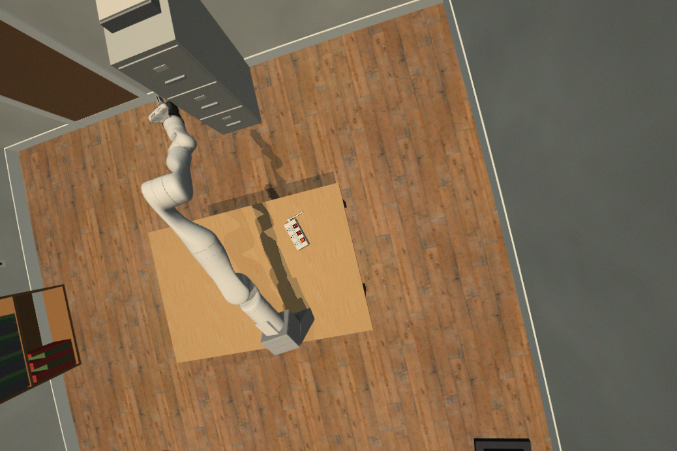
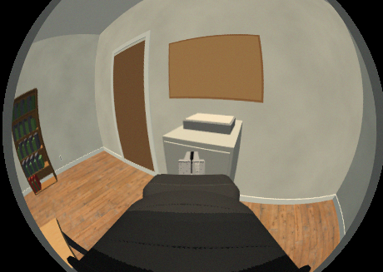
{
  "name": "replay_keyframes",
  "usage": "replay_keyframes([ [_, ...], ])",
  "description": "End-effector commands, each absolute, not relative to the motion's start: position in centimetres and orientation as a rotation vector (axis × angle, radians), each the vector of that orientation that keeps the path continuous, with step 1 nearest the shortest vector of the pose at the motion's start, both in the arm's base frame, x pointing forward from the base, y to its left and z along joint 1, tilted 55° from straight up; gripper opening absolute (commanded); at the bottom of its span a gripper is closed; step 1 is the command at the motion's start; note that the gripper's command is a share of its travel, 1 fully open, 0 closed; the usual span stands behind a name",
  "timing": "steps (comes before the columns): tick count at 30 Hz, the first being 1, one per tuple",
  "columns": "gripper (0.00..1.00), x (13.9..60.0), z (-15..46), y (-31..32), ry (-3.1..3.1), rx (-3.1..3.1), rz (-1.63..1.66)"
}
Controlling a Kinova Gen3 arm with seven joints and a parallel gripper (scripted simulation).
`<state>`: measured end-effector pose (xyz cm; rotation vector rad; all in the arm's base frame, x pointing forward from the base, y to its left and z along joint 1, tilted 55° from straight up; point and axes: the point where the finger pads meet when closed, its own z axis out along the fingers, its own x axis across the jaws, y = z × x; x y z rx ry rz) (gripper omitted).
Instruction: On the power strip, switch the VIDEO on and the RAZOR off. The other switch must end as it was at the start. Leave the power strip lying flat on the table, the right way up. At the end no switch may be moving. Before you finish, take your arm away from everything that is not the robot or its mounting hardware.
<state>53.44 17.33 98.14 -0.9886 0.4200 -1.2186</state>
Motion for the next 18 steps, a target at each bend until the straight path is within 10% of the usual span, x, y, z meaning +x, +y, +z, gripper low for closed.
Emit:
replay_keyframes([
  [1, 0.00, 55.5, 96.3, 15.2, 0.509, -0.986, -1.175],
  [18, 0.00, 63.8, 83.5, 3.3, 1.041, -0.849, -0.844],
])
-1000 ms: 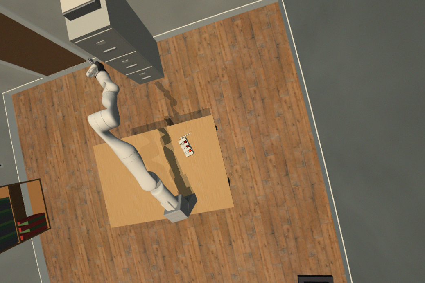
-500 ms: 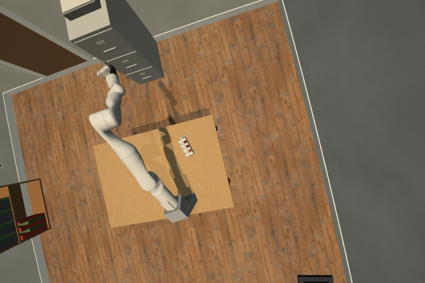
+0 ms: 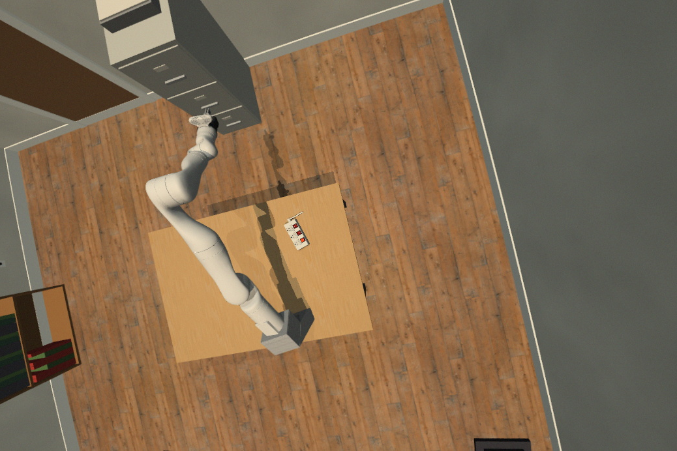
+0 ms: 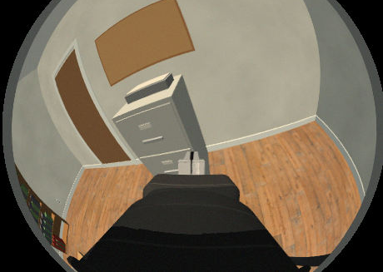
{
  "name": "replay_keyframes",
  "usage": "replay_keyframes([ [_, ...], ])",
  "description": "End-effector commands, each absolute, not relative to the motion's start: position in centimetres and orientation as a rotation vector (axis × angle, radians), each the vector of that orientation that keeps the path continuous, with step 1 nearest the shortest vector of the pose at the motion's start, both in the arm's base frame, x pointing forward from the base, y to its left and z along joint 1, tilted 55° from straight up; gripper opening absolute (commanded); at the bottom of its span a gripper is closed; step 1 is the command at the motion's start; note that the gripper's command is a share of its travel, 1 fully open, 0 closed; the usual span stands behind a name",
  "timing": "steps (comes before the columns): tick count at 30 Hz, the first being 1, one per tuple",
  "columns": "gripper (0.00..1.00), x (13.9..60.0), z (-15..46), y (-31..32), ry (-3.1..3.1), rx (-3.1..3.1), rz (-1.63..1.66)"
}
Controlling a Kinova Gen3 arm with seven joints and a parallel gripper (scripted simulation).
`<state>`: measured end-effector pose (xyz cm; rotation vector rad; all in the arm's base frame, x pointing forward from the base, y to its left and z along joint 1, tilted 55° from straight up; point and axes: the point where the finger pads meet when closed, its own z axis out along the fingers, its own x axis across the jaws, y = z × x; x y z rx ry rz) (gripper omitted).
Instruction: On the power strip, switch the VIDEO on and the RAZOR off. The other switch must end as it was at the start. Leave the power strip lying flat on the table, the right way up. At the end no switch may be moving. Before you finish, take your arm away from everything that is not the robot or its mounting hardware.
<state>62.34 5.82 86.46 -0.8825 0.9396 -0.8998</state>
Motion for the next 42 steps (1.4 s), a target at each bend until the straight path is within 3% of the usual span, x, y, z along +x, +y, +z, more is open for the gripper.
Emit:
replay_keyframes([
  [1, 0.00, 64.3, 82.2, 2.3, 1.084, -0.830, -0.815],
  [9, 0.00, 66.1, 75.3, -2.7, 1.305, -0.706, -0.657],
  [13, 0.00, 66.7, 68.9, -6.8, 1.485, -0.570, -0.515],
  [24, 0.00, 65.3, 55.0, -13.9, 1.808, -0.191, -0.199],
  [26, 0.00, 65.3, 55.0, -13.9, 1.808, -0.191, -0.199],
  [36, 0.00, 59.8, 40.1, -18.2, 2.035, 0.393, 0.183],
  [42, 0.00, 56.6, 34.7, -18.8, 2.065, 0.690, 0.352],
])
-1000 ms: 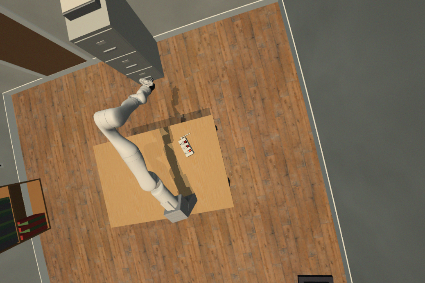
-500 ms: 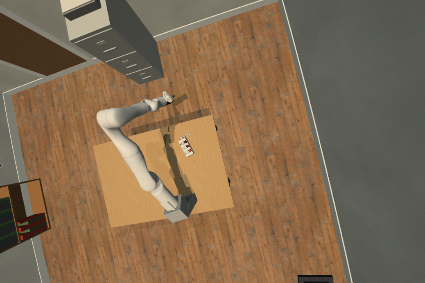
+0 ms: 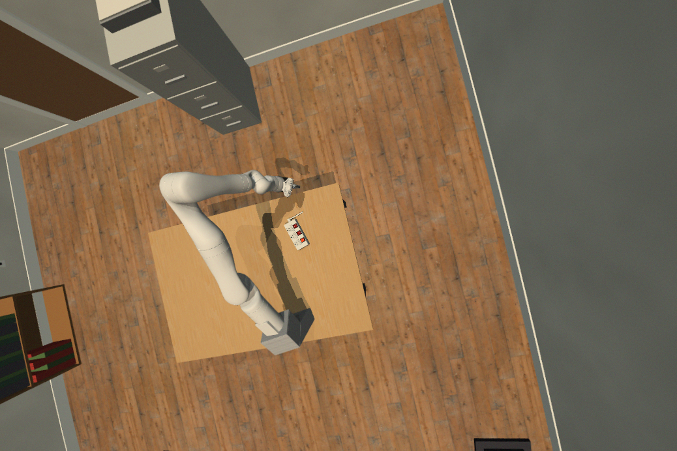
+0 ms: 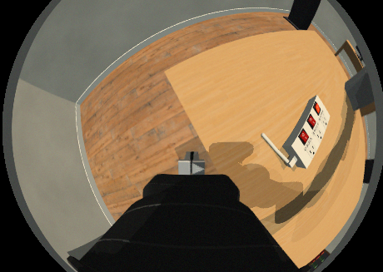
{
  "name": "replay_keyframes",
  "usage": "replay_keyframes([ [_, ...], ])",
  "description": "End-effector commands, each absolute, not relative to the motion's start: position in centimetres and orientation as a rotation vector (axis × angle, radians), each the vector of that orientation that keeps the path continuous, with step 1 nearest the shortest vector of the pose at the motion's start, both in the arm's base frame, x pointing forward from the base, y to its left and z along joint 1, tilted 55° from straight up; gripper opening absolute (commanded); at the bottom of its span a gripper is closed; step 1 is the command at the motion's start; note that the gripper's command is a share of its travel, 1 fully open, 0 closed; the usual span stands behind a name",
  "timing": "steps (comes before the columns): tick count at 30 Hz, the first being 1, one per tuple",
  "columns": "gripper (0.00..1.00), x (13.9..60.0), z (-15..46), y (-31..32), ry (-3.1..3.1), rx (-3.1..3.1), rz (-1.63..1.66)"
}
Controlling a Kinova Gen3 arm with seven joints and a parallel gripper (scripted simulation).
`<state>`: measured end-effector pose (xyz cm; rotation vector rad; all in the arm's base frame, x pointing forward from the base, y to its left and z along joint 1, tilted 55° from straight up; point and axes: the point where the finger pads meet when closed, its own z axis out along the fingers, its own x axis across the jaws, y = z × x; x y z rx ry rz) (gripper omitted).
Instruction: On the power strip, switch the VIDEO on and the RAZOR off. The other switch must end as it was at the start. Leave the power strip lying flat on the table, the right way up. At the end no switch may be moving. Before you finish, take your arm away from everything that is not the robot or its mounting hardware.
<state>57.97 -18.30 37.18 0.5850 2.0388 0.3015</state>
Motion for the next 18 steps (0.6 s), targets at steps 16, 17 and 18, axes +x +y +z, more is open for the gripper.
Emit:
replay_keyframes([
  [16, 0.00, 49.9, 26.2, -18.1, 1.946, 1.359, 0.699],
  [17, 0.00, 49.9, 26.2, -18.1, 1.946, 1.359, 0.699],
  [18, 0.00, 49.9, 26.2, -18.1, 1.946, 1.359, 0.699],
])
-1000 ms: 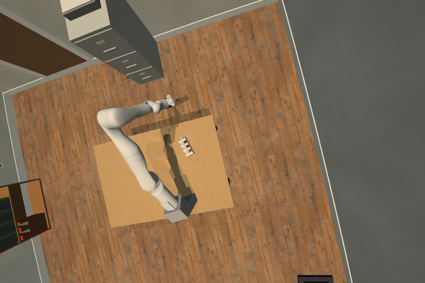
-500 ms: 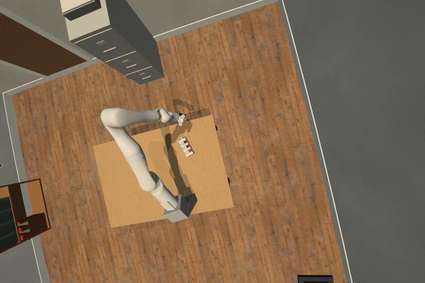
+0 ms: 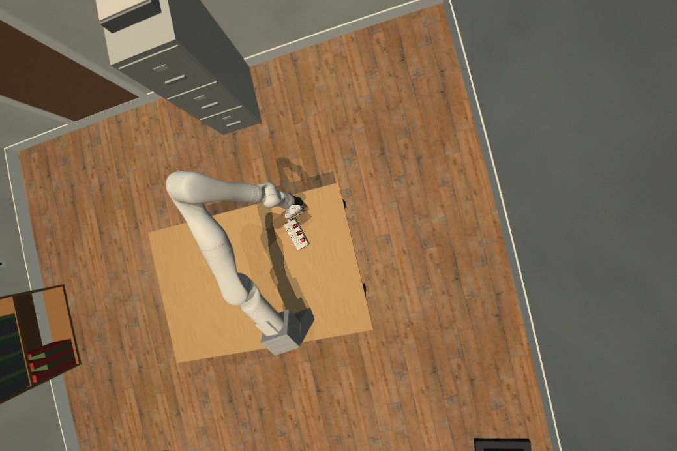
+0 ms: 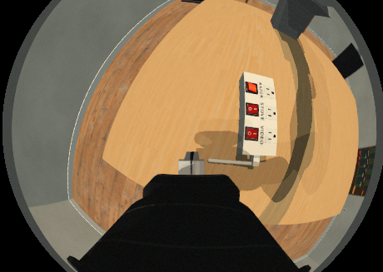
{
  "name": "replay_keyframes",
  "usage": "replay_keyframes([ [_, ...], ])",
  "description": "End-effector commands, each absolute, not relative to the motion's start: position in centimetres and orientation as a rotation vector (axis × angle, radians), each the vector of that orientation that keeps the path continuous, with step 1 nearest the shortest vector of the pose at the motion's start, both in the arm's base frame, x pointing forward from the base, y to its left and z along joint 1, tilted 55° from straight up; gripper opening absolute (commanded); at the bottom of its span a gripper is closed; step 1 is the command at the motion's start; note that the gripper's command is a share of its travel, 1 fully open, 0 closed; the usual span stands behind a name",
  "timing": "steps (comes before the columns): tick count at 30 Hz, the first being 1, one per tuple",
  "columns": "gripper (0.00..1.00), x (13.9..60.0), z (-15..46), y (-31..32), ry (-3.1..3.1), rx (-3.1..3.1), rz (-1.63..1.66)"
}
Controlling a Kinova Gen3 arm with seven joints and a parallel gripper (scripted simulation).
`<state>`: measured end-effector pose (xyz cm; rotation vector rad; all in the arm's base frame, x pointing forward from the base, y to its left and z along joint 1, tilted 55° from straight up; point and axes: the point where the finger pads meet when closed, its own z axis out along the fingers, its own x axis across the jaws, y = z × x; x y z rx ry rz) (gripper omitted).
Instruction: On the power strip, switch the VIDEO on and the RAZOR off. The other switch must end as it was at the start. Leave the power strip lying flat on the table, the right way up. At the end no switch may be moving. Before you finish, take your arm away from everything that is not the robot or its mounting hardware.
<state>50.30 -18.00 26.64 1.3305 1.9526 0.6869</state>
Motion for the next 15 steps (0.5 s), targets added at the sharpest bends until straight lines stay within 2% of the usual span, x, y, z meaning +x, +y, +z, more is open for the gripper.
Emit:
replay_keyframes([
  [1, 0.00, 49.9, 26.2, -18.1, 1.946, 1.359, 0.699],
  [15, 0.00, 48.7, 24.9, -17.8, 1.883, 1.505, 0.771],
])
